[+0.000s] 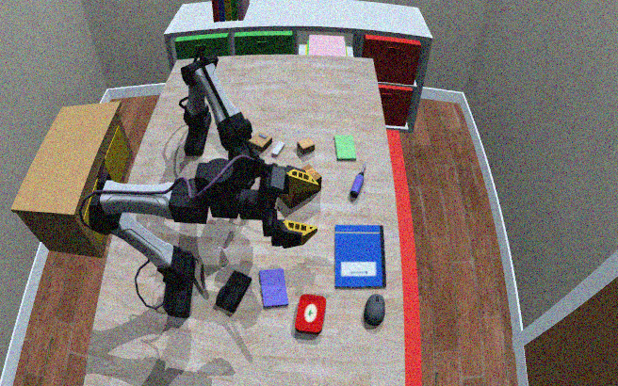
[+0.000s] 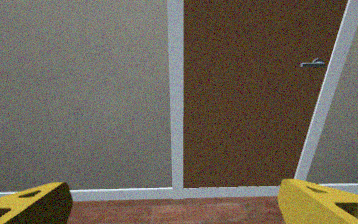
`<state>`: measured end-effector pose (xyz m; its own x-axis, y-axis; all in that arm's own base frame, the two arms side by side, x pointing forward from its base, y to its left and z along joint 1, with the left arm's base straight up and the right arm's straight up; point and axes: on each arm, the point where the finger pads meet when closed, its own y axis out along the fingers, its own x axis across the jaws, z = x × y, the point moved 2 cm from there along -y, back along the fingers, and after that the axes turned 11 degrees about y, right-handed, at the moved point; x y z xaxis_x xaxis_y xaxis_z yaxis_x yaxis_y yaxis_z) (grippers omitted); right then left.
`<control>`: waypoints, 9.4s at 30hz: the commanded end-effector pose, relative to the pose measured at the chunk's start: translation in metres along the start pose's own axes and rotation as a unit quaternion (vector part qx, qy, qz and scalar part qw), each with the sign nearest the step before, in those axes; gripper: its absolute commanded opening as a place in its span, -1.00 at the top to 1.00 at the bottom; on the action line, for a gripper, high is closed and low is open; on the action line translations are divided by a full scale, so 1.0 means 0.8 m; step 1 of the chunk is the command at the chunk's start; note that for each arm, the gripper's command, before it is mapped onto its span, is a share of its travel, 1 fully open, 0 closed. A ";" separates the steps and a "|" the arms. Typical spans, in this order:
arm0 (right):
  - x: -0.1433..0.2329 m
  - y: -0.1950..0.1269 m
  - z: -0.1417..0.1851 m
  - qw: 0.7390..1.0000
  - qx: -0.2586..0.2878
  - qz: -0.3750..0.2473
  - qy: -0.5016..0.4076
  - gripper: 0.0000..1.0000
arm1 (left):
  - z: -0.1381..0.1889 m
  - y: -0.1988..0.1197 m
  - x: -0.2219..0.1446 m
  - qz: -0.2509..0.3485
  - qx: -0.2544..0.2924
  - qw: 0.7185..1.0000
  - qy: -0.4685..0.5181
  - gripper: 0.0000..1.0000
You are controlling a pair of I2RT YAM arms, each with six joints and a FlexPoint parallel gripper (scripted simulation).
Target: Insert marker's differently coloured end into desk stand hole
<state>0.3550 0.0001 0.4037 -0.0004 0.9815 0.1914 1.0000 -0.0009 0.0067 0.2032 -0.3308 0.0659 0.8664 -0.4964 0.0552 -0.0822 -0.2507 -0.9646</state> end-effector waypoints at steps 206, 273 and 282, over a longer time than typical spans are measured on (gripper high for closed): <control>0.006 -0.001 -0.005 1.000 -0.008 -0.010 -0.003 -1.00 | 0.096 -0.041 0.098 -0.299 -0.303 0.883 0.196 1.00; 0.006 -0.001 -0.005 1.000 -0.008 -0.010 -0.003 -1.00 | 0.128 -0.064 0.082 -0.309 -0.301 0.879 0.202 0.09; 0.006 -0.001 -0.005 1.000 -0.008 -0.010 -0.003 -1.00 | 0.124 -0.081 0.089 -0.322 -0.297 0.875 0.208 0.09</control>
<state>0.3550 0.0001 0.4037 -0.0004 0.9815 0.1914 1.0000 -0.0009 0.0067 0.3124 -0.2613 0.0913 0.6205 -0.3369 0.7081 -0.0059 -0.9050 -0.4254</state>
